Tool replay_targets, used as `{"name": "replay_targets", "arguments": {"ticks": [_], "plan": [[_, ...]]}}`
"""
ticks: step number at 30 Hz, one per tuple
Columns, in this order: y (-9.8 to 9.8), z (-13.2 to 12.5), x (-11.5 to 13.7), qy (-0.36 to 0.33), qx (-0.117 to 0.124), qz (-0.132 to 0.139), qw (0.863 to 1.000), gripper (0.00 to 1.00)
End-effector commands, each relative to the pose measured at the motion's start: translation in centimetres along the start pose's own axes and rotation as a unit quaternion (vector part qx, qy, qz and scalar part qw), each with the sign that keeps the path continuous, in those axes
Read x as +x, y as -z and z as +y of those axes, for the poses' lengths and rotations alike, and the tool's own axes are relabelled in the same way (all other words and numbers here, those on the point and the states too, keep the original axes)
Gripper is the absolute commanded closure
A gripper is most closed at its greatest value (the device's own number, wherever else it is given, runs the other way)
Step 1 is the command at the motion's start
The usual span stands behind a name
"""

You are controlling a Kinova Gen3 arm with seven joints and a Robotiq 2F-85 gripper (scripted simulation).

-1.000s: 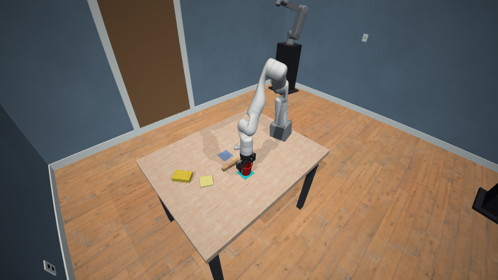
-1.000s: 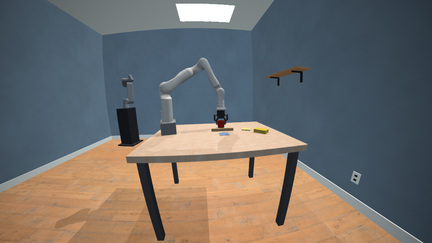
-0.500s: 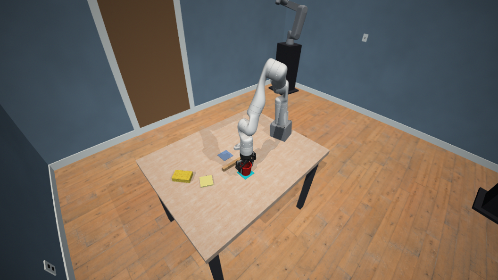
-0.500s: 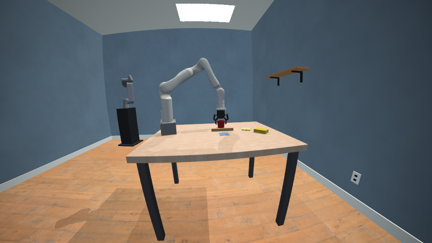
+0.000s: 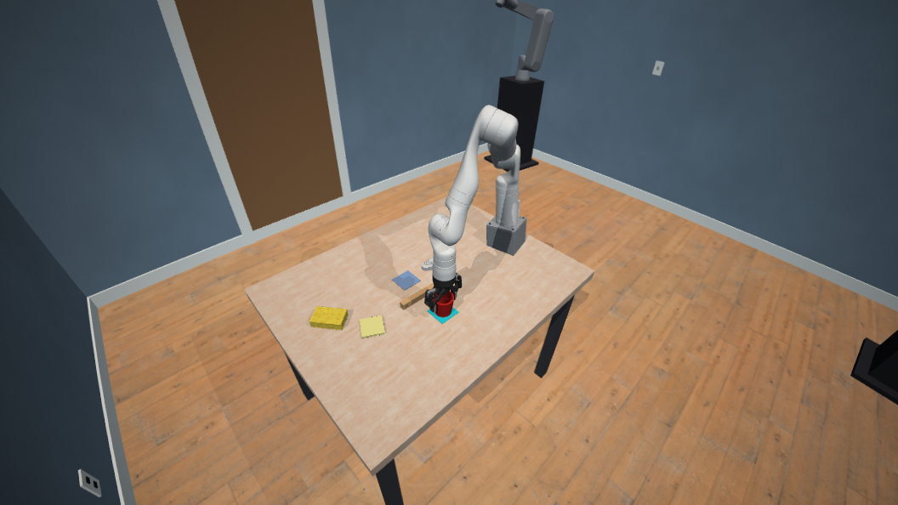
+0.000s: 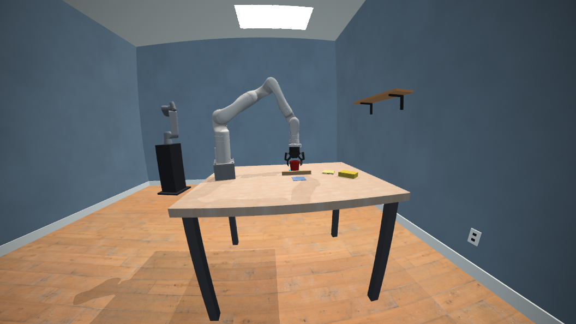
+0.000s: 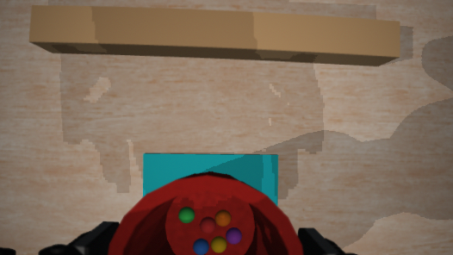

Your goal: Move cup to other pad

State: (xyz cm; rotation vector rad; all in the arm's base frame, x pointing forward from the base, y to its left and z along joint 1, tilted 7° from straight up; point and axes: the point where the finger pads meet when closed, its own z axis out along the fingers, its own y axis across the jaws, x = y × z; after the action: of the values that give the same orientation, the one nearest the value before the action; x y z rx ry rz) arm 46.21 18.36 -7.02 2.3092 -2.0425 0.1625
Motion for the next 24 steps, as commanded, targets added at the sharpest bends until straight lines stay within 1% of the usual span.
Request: {"name": "replay_targets", "arguments": {"ticks": [1, 14, 19, 21, 24], "plan": [[0.1, -0.1, 0.0, 0.000, 0.001, 0.000, 1.000, 0.00], [0.3, -0.1, 0.0, 0.000, 0.001, 0.000, 1.000, 0.00], [1.2, -0.1, 0.0, 0.000, 0.001, 0.000, 1.000, 0.00], [1.2, -0.1, 0.0, 0.000, 0.001, 0.000, 1.000, 0.00], [2.1, -0.1, 0.0, 0.000, 0.001, 0.000, 1.000, 0.00]]}}
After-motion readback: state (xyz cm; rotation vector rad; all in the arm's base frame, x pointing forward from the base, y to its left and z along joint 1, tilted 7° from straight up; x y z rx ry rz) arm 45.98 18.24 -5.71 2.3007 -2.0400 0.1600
